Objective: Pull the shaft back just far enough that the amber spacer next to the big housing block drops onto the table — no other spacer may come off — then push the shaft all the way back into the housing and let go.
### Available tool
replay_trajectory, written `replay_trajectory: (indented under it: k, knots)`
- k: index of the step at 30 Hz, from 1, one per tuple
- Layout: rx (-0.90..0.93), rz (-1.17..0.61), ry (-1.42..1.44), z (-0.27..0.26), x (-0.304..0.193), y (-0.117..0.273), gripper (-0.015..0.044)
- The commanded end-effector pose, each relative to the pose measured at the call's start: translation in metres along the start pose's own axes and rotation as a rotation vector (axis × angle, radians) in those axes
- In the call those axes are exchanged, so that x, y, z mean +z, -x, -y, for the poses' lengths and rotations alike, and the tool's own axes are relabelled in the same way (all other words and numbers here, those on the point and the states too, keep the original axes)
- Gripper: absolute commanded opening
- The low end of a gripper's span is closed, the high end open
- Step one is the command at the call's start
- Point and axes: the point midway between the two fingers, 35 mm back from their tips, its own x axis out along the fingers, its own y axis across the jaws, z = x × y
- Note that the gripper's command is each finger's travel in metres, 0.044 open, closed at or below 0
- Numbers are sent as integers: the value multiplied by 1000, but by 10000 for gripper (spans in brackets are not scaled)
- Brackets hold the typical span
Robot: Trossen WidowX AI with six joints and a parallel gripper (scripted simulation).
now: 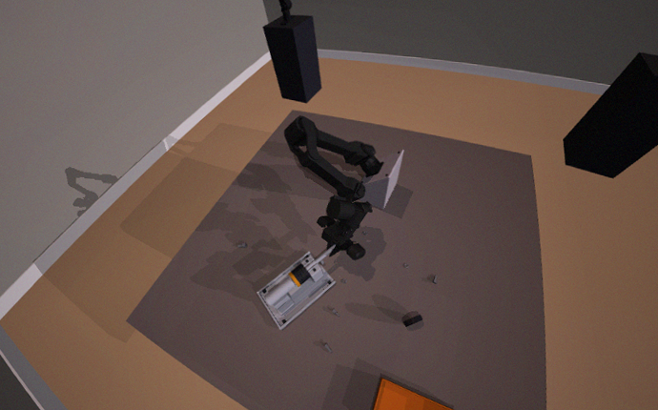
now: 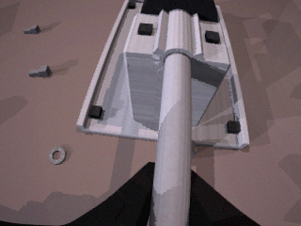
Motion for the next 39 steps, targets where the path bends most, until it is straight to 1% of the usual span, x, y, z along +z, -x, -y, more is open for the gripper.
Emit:
replay_trajectory:
  k: [1,39]
  knots:
    - [-3,0,-1,0,-1,1,0]
    - [-3,0,-1,0,-3,3,0]
